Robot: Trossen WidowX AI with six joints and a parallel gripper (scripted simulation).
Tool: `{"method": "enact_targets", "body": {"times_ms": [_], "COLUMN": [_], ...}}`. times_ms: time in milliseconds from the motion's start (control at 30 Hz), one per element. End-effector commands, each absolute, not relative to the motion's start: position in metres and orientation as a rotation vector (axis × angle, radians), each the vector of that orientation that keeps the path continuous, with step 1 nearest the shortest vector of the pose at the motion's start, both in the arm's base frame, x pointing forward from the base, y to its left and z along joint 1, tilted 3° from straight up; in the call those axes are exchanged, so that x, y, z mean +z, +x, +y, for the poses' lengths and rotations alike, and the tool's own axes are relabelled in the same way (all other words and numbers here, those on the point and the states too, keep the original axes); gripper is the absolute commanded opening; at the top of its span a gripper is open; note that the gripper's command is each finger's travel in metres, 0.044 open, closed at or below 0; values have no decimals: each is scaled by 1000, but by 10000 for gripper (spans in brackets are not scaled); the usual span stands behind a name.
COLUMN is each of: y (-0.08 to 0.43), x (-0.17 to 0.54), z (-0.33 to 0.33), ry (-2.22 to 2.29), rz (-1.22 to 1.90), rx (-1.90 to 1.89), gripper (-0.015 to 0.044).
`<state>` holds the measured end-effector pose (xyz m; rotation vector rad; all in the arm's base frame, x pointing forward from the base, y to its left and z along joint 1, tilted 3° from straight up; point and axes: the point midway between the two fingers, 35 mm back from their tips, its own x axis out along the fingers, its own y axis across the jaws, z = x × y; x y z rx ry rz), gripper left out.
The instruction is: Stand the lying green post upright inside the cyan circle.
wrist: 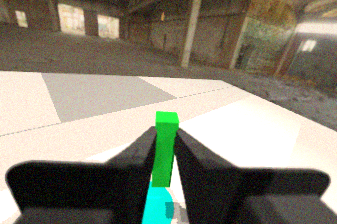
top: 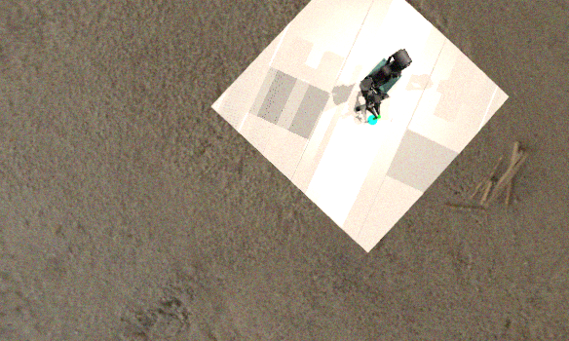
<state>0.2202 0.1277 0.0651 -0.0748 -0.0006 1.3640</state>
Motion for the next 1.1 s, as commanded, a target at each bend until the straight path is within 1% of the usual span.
{"method": "enact_targets", "body": {"times_ms": [0,700,1067], "y": [219,211,211], "x": [59,21,21], "z": [128,135,135], "ry": [-87,-117,-118], "rz": [-7,-1,-1], "rx": [1362,1378,1378], "gripper": [23,23,23]}}
